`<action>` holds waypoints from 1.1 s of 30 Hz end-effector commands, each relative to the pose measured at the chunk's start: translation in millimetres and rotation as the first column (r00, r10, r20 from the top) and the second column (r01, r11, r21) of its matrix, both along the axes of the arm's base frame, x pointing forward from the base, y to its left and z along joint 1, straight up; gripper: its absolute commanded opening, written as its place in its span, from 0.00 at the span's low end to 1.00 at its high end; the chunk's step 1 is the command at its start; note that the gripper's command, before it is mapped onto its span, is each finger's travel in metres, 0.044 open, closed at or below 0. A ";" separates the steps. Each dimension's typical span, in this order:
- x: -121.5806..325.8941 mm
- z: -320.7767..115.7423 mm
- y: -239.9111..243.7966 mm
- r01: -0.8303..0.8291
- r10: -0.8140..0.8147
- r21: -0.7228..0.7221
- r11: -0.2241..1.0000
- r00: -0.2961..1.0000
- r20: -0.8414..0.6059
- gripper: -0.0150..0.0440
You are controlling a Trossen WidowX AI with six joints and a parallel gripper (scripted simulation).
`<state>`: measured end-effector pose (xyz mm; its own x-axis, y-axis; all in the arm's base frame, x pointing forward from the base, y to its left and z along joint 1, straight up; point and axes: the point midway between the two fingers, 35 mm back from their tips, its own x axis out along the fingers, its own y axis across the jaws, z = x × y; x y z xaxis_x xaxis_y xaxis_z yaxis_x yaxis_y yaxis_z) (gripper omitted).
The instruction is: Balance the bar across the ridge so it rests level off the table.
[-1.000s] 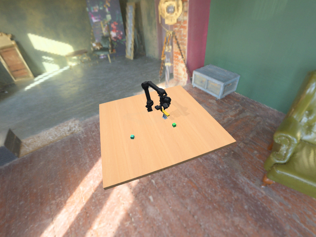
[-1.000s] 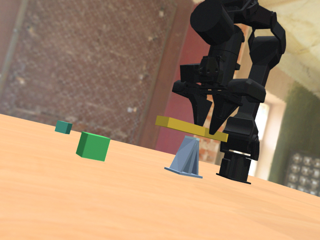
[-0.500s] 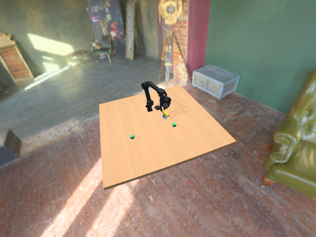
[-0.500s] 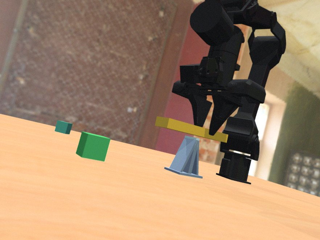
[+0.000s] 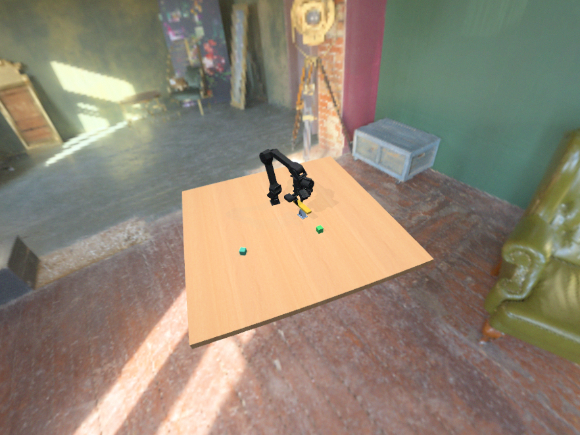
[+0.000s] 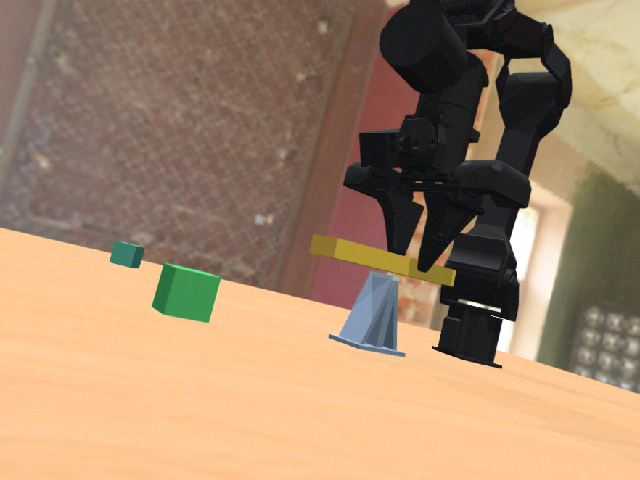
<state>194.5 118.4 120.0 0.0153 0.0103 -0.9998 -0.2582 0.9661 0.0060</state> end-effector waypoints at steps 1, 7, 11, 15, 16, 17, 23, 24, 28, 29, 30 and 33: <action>0.7 -0.4 0.2 0.005 -0.005 0.001 1.000 1.000 0.003 0.25; 0.7 -0.9 0.2 0.005 -0.005 0.001 1.000 1.000 0.003 0.25; 0.7 -1.2 0.2 0.005 -0.005 0.001 1.000 1.000 0.003 0.25; 0.7 -1.6 0.2 0.005 -0.005 0.001 1.000 1.000 0.003 0.25; 0.7 -1.7 0.2 0.005 -0.005 0.001 1.000 1.000 0.003 0.25; 0.7 -1.7 0.2 0.005 -0.005 0.001 1.000 1.000 0.003 0.25; 0.8 -2.2 0.2 0.005 -0.005 0.001 1.000 1.000 0.003 0.25; 0.8 -2.3 0.2 0.005 -0.005 0.001 1.000 1.000 0.003 0.25; 0.8 -2.7 0.2 0.005 -0.005 0.001 1.000 1.000 0.003 0.25; 0.8 -2.7 0.2 0.005 -0.005 0.001 1.000 1.000 0.003 0.25; 0.8 -2.9 0.2 0.005 -0.005 0.001 1.000 1.000 0.003 0.25; 0.8 -3.1 0.2 0.005 -0.005 0.001 1.000 1.000 0.003 0.25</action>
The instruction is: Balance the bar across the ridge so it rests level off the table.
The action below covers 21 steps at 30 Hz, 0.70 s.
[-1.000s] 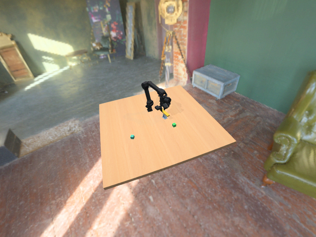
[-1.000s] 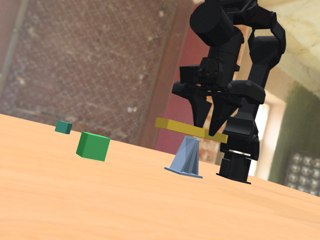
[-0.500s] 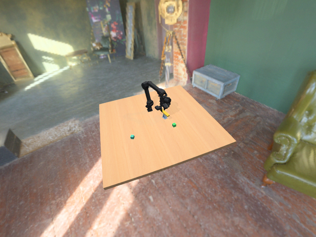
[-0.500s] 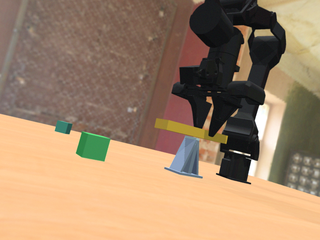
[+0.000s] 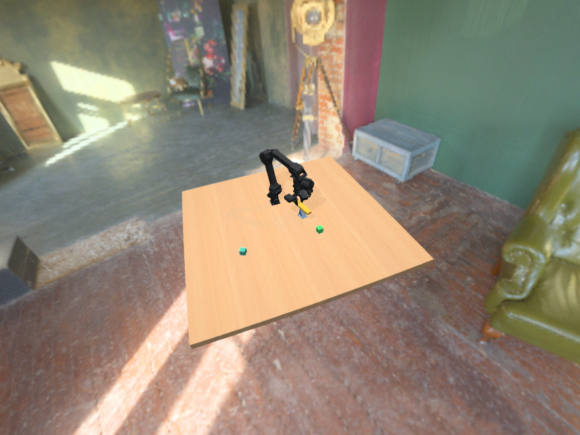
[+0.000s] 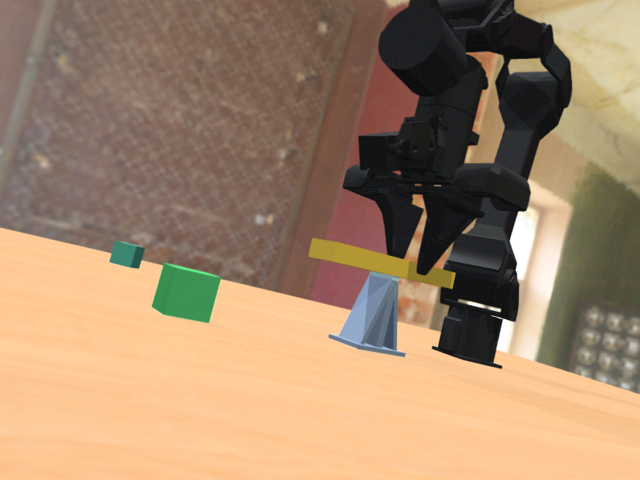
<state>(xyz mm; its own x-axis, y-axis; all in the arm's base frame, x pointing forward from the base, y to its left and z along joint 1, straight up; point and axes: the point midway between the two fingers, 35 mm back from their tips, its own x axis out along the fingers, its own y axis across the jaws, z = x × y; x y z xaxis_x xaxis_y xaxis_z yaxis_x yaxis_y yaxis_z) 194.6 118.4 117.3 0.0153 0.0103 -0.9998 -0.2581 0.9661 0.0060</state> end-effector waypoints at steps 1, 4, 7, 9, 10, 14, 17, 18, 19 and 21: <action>0.7 -0.5 0.2 0.005 -0.005 0.001 1.000 1.000 0.003 0.25; 0.7 -0.7 0.2 0.005 -0.005 0.001 1.000 1.000 0.003 0.25; 0.6 -0.9 0.2 0.005 -0.005 0.001 1.000 1.000 0.003 0.25; 0.6 -1.2 0.1 0.005 -0.005 0.001 1.000 1.000 0.003 0.25; 0.6 -1.2 0.1 0.005 -0.005 0.001 1.000 1.000 0.003 0.25; 0.5 -1.5 0.1 0.005 -0.005 0.001 1.000 1.000 0.003 0.25; 0.5 -1.8 0.1 0.005 -0.005 0.001 1.000 1.000 0.003 0.25; 0.5 -1.8 0.1 0.005 -0.005 0.001 1.000 1.000 0.003 0.25; 0.4 -1.9 0.1 0.005 -0.005 0.001 1.000 1.000 0.003 0.25; 0.4 -2.2 0.0 0.005 -0.005 0.001 1.000 1.000 0.003 0.25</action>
